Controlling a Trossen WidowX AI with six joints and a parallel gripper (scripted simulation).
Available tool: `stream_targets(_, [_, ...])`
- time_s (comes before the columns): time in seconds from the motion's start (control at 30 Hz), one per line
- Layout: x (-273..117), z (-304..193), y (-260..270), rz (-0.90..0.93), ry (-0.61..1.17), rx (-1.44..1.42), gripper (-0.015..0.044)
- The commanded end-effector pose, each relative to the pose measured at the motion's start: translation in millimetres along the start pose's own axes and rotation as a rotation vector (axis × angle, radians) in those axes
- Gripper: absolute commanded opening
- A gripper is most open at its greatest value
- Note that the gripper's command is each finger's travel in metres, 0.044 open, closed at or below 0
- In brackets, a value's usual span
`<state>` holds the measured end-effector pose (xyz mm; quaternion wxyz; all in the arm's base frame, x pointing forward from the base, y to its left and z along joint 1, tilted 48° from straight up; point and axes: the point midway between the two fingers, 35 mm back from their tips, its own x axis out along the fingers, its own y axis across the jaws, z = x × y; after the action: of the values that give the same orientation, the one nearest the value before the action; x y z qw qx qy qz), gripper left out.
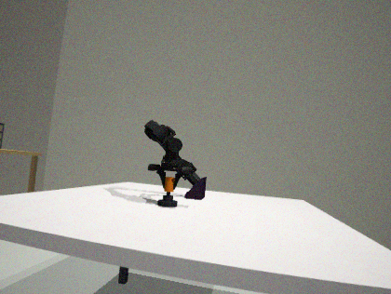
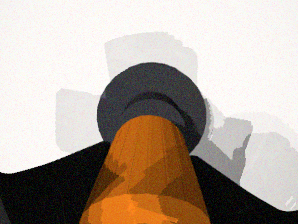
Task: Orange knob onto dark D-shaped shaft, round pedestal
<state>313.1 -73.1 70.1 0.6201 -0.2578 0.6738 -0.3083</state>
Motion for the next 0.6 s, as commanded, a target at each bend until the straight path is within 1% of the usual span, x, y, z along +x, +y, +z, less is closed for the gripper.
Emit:
stream_targets(0.0, [-4.2, 2.8, -1.1, 0.001, -0.008, -0.019, 0.0000])
stream_targets(0.17, [-5.4, 4.1, -2.1, 0.001, -0.008, -0.193, 0.0000])
stream_targets(0.57, [-0.1, 7.9, -2.4, 0.000, -0.008, -0.203, 0.0000])
